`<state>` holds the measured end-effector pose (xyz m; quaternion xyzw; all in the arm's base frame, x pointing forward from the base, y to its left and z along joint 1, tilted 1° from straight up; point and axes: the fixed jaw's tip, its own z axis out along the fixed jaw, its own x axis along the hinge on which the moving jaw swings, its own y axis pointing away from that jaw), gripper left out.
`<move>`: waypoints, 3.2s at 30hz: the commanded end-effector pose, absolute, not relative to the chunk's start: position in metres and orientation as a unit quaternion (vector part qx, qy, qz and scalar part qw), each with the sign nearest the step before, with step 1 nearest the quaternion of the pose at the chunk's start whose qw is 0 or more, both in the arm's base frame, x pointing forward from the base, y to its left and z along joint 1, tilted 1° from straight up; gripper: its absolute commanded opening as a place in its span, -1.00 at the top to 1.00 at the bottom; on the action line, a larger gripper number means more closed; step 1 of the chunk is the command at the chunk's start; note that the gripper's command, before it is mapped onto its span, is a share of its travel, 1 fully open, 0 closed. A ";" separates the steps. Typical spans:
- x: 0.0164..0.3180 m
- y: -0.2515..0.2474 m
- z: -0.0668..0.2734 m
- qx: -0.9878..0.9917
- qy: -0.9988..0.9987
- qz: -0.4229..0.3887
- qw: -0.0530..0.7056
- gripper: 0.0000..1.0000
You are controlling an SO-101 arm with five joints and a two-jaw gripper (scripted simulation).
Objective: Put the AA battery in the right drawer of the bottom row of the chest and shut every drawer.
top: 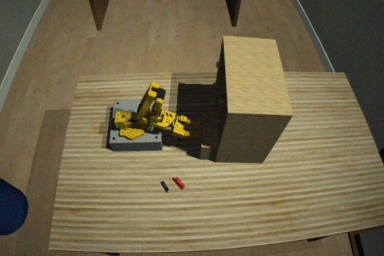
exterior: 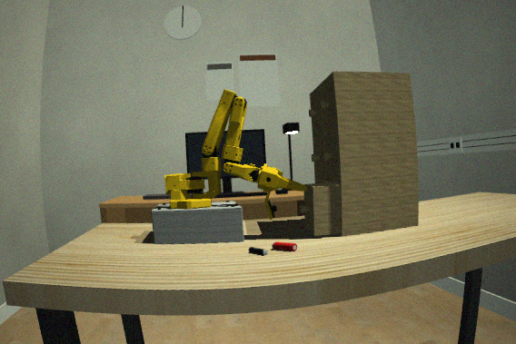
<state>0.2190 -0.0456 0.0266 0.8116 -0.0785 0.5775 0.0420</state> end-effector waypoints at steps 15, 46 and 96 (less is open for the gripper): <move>0.226 -0.049 0.028 0.843 -0.082 0.530 0.043 0.57; 0.215 -0.046 0.037 0.895 -0.074 0.438 0.040 0.57; 0.163 -0.036 0.050 0.945 -0.061 0.320 0.033 0.57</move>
